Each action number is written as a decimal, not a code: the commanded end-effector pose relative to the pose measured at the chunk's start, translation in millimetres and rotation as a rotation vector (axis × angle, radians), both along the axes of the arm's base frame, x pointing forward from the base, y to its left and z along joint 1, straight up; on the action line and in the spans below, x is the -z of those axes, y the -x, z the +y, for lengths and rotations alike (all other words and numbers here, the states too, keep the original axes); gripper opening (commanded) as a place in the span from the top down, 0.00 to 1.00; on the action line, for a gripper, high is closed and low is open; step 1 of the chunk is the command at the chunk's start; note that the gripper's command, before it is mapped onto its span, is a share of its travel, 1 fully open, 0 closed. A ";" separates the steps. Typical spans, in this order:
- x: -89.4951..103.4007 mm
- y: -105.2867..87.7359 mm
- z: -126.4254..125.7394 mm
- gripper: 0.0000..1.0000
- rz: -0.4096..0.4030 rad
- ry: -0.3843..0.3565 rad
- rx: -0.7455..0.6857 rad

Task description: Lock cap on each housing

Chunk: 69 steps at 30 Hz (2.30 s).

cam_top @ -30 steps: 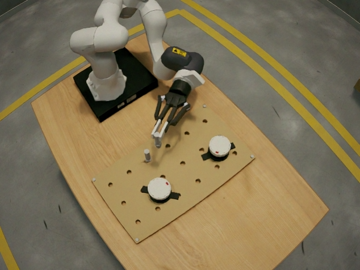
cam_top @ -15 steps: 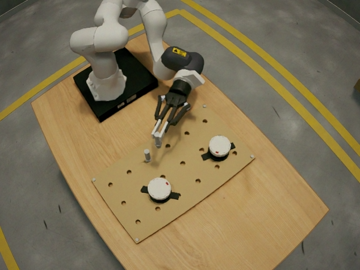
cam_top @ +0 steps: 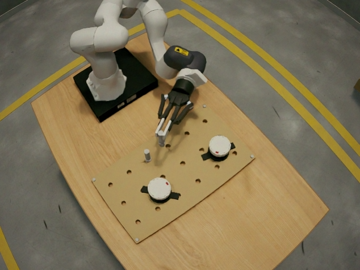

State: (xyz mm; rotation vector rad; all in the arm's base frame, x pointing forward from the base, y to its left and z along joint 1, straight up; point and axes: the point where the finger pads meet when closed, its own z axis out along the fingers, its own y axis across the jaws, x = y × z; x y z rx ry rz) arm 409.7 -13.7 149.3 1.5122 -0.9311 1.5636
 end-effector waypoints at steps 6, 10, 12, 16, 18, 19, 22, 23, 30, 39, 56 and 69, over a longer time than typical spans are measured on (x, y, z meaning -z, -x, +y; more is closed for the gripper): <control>-3.4 -3.7 13.9 0.90 -0.005 0.005 0.008; -3.4 -5.6 21.0 0.90 -0.005 0.005 0.008; -3.4 -6.3 23.4 0.90 -0.005 0.005 0.008; -3.4 -9.1 33.6 0.90 -0.005 0.005 0.008; -3.4 -10.5 38.7 0.90 -0.005 0.005 0.008; -3.4 -11.2 41.3 0.90 -0.005 0.005 0.008; -3.4 -13.3 48.9 0.90 -0.005 0.005 0.008; -3.4 -14.0 51.4 0.90 -0.005 0.005 0.008; -3.4 -17.2 63.0 0.90 -0.005 0.005 0.008; -3.4 -21.7 79.3 0.90 -0.005 0.005 0.008; -3.4 -24.5 89.5 0.90 -0.005 0.005 0.008; -3.3 -24.6 89.6 0.90 -0.005 0.005 0.008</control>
